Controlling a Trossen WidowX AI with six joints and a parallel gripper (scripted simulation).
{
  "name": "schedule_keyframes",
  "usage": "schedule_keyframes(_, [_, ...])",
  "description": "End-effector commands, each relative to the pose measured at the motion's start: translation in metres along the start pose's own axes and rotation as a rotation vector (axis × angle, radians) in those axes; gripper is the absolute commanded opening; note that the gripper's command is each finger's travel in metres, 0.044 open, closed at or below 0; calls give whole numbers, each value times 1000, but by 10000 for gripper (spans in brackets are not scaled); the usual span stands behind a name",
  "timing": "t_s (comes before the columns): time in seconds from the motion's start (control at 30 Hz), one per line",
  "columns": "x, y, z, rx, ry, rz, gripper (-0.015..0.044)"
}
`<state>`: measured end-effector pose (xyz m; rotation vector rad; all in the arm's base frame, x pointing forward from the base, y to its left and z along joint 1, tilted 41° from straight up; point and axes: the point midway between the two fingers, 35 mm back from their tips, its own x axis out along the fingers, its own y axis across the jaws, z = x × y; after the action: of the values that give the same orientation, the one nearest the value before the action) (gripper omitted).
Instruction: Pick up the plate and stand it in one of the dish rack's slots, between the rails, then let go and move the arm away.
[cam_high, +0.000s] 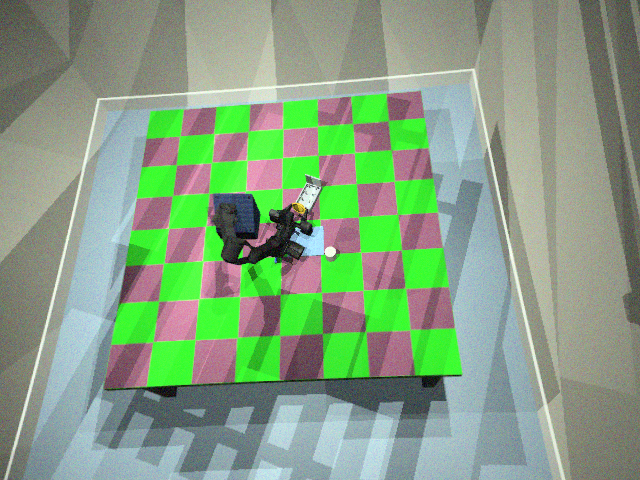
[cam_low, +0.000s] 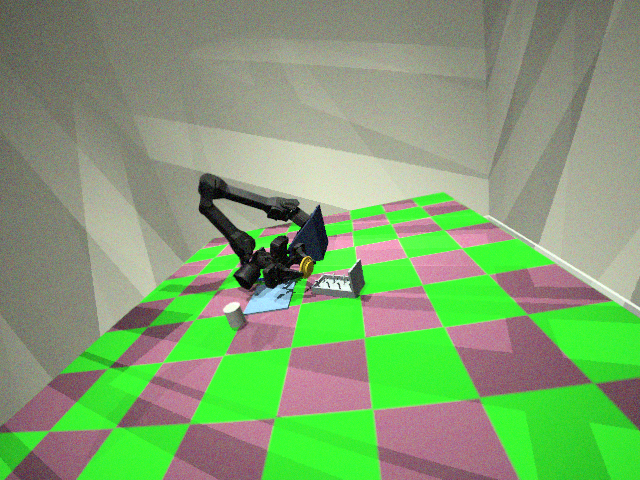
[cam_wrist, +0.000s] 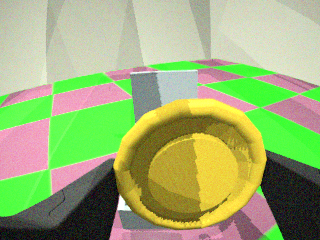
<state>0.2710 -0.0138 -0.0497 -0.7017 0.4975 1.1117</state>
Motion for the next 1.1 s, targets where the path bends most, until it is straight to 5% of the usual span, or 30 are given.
schedule_keyframes(0.0, [9, 4, 2, 10, -2, 12, 0])
schedule_keyframes(1.07, [46, 5, 6, -8, -9, -2, 0])
